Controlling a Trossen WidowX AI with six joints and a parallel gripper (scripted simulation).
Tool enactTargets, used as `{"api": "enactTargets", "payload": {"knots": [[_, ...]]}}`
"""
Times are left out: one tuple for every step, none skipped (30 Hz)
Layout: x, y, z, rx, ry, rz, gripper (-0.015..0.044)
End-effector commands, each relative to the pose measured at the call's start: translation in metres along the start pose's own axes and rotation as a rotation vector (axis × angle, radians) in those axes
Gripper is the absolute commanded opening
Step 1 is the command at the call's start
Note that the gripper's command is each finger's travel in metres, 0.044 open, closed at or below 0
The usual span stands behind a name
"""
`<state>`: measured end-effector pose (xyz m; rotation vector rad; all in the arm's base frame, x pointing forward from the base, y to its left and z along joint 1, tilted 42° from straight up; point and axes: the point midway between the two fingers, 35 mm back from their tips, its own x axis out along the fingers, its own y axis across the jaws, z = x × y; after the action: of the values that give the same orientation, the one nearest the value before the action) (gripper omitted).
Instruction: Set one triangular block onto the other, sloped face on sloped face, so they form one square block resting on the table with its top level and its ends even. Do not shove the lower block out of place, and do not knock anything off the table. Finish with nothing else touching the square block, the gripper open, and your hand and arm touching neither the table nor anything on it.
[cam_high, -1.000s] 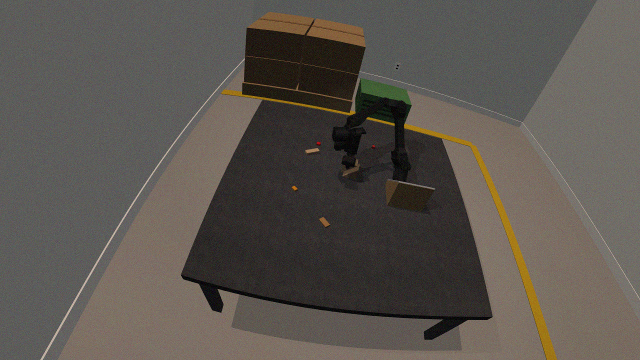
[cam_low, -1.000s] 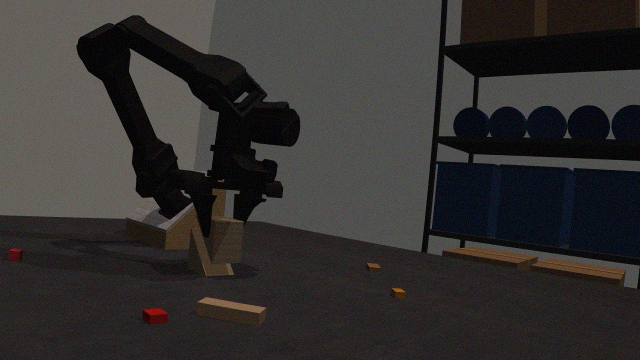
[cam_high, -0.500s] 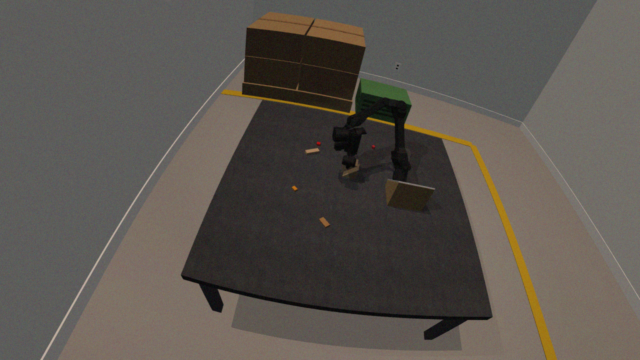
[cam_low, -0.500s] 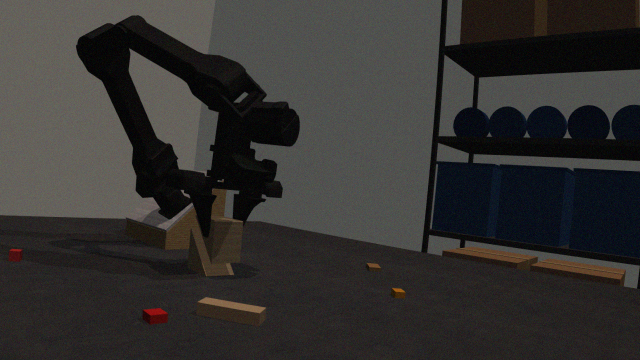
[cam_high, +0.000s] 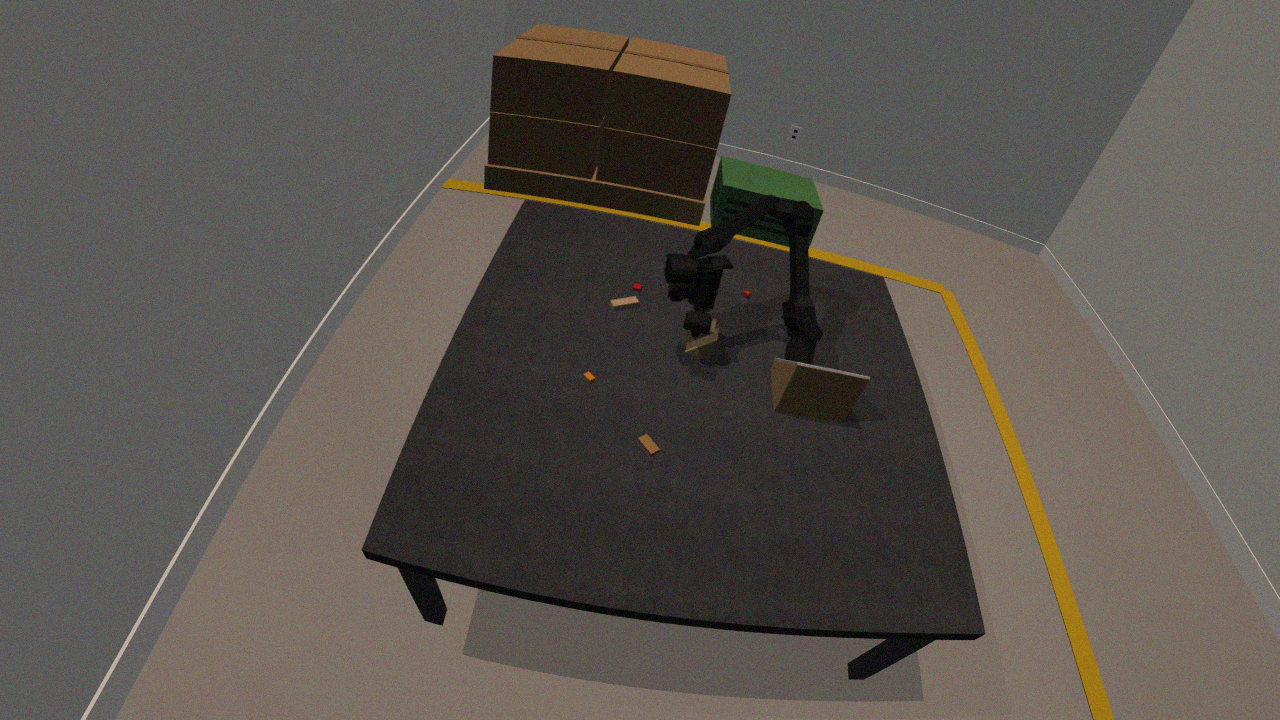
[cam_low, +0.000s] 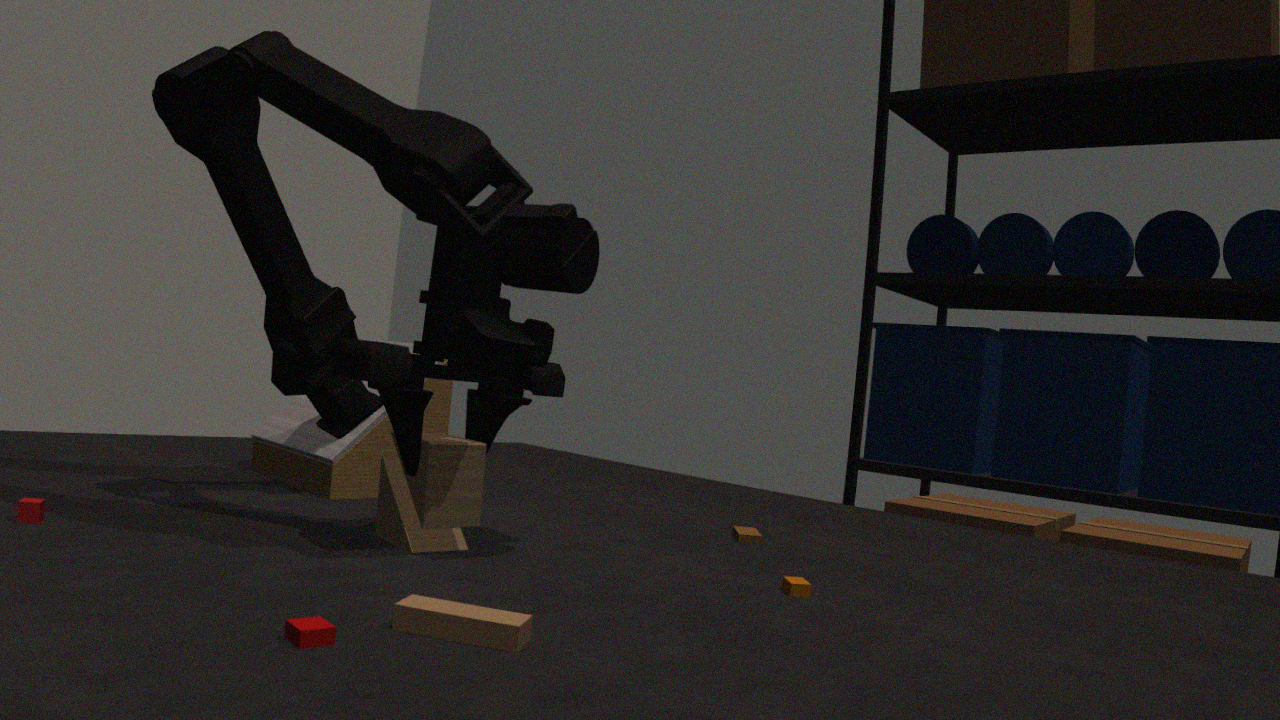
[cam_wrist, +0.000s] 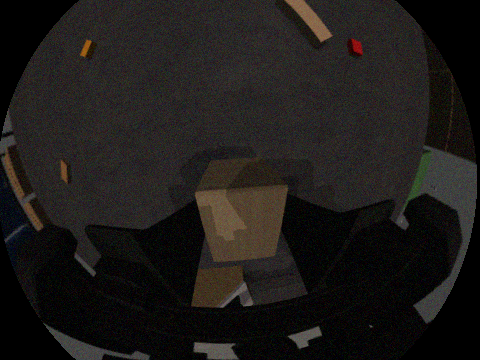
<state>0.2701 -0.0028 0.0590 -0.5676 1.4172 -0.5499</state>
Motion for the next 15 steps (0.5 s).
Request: {"api": "enactTargets", "payload": {"knots": [[0.0027,-0.0004,-0.0009,-0.006,0.000,-0.005,0.0000],[0.0033,-0.0004,-0.0012,-0.006,0.000,-0.005,0.0000],[0.0039,-0.0004,-0.0014,-0.006,0.000,-0.005,0.0000],[0.0046,-0.0004,-0.0016,-0.006,0.000,-0.006,0.0000],[0.0052,-0.0004,-0.0018,-0.006,0.000,-0.006,0.0000],[0.0058,-0.0004,-0.0020,-0.006,0.000,-0.006,0.0000],[0.0065,-0.0004,-0.0022,-0.006,0.000,-0.006,0.0000],[0.0071,-0.0004,-0.0024,-0.006,0.000,-0.006,0.0000],[0.0077,-0.0004,-0.0027,-0.006,0.000,-0.006,0.0000],[0.0083,-0.0004,-0.0029,-0.006,0.000,-0.006,0.0000],[0.0090,-0.0005,-0.0032,-0.006,0.000,-0.006,0.0000],[0.0096,-0.0005,-0.0034,-0.006,0.000,-0.006,0.0000],[0.0102,-0.0005,-0.0037,-0.006,0.000,-0.006,0.0000],[0.0108,-0.0005,-0.0039,-0.006,0.000,-0.006,0.0000],[0.0114,-0.0006,-0.0042,-0.006,0.000,-0.006,0.0000]]}}
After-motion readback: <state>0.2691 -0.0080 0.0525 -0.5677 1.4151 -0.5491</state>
